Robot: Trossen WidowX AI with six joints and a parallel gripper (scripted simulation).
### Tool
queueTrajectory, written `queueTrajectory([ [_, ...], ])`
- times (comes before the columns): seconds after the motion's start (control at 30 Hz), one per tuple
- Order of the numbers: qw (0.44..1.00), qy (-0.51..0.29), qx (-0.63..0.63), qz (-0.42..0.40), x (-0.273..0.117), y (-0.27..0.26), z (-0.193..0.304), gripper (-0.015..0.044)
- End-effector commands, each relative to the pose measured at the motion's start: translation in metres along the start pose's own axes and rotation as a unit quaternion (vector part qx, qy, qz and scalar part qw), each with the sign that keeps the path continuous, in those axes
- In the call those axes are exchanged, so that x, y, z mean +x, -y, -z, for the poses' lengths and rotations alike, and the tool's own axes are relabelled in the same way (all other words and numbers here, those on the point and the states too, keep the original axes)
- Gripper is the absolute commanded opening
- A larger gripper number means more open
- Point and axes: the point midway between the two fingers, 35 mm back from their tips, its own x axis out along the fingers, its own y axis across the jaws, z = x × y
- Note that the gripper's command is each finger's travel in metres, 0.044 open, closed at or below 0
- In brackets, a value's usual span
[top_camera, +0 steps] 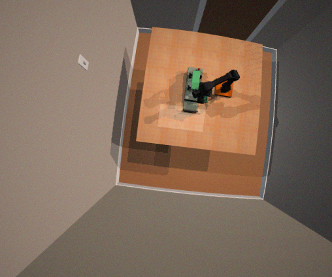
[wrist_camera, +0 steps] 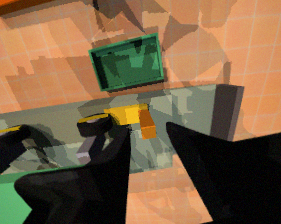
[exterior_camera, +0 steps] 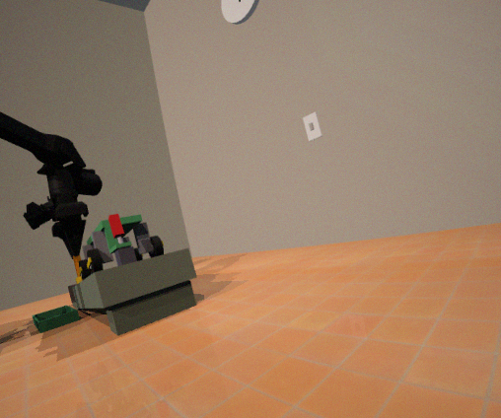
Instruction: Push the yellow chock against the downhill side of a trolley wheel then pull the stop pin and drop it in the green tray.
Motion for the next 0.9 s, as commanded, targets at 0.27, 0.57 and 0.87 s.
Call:
queueTrajectory([
  [0.27, 1.0, -0.003, 0.0, 0.002, -0.02, 0.0, 0.001, 0.0269],
  [0.57, 0.993, -0.068, 0.089, 0.024, -0.041, -0.015, 0.026, 0.019],
  [0.87, 0.947, -0.066, 0.313, -0.004, -0.044, -0.084, 0.046, 0.019],
])
